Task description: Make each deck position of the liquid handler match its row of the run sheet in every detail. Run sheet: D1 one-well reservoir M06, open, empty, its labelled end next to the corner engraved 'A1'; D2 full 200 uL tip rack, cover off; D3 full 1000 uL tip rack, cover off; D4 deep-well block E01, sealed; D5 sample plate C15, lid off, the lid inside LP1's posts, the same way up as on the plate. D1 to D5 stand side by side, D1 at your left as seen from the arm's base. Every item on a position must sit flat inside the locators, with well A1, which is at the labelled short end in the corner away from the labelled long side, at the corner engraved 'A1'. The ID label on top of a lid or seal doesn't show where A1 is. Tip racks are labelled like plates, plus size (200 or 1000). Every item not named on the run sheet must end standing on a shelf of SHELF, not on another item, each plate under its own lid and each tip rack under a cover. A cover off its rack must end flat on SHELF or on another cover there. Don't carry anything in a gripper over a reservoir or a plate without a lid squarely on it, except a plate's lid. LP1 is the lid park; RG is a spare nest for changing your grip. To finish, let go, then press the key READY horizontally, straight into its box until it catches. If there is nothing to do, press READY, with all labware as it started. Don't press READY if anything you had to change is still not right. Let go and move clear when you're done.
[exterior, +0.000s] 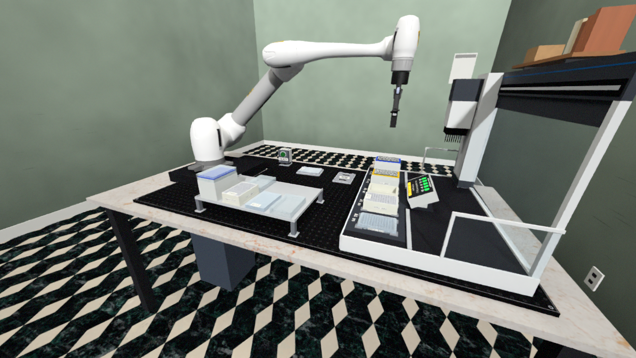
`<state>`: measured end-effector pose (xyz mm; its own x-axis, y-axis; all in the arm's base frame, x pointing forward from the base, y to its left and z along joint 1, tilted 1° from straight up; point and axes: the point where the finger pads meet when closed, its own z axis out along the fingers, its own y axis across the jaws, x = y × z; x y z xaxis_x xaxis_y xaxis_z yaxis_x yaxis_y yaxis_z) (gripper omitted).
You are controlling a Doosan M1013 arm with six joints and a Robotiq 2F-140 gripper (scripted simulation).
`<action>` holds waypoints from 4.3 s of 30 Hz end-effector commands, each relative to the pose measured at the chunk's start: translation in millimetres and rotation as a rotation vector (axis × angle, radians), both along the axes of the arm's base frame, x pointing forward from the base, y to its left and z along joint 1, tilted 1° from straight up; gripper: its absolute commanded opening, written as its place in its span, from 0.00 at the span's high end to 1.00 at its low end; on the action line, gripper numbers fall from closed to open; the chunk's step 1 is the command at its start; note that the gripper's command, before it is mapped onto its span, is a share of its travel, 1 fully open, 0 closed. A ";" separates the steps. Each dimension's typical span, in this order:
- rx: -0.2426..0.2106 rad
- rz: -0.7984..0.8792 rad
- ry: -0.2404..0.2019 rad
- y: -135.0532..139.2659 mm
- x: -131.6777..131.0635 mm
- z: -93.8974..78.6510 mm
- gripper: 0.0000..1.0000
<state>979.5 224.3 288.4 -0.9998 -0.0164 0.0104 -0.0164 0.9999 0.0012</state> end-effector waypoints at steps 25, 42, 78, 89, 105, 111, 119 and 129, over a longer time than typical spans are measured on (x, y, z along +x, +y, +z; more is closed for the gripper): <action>0.001 0.000 -0.002 0.2 -0.4 -36.5 0.34; 0.001 0.000 -0.002 0.2 -0.6 -61.5 0.34; 0.001 0.000 -0.002 0.3 -1.0 -114.8 0.34; 0.001 0.000 -0.002 0.3 -1.1 -129.8 0.34; 0.001 0.000 -0.002 0.3 -1.3 -154.8 0.34; 0.001 0.000 -0.002 0.4 -1.4 -163.1 0.34; 0.001 0.000 -0.002 0.4 -1.5 -176.4 0.34; 0.001 0.000 -0.002 0.4 -1.6 -189.8 0.34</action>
<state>977.5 224.5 100.1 -0.9998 -0.0164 0.0101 -0.0164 0.9999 0.0011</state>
